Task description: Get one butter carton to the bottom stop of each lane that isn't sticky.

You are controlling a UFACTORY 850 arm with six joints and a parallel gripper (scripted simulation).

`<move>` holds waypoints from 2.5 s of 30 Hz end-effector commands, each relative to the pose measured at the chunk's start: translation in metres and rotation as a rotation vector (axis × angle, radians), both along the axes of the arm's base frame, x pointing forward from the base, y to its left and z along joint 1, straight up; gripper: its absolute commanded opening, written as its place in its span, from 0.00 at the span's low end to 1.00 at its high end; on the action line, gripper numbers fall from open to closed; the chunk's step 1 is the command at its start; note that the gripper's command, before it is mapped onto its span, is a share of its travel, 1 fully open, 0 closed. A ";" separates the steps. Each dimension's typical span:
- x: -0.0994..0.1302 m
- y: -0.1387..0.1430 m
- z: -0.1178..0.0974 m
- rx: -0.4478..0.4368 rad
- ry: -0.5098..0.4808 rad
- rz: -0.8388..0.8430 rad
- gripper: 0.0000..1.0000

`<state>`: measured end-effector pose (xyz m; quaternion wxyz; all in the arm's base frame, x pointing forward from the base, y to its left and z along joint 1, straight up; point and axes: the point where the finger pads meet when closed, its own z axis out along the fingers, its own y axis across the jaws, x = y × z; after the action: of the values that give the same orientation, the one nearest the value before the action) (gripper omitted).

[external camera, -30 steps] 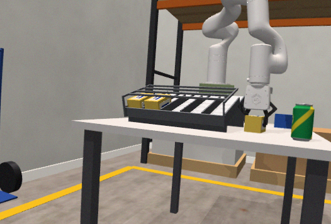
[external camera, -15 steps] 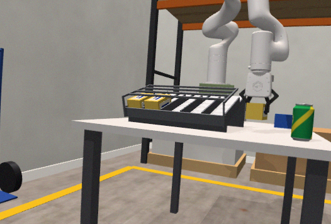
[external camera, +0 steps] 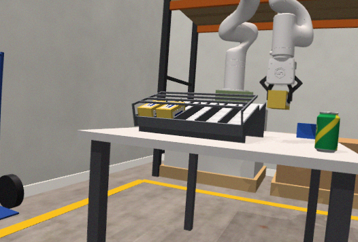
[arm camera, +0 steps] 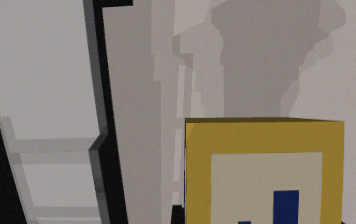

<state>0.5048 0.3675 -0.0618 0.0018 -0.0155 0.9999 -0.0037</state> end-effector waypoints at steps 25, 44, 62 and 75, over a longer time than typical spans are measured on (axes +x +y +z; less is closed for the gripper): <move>-0.039 -0.170 0.124 0.006 -0.007 0.033 0.00; -0.071 -0.305 0.135 0.004 -0.005 0.034 0.00; -0.071 -0.305 0.118 0.003 -0.004 0.034 0.00; -0.071 -0.306 0.088 0.002 -0.005 0.034 0.00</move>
<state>0.4327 0.0618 0.0270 0.0033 -0.0324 0.9995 -0.0024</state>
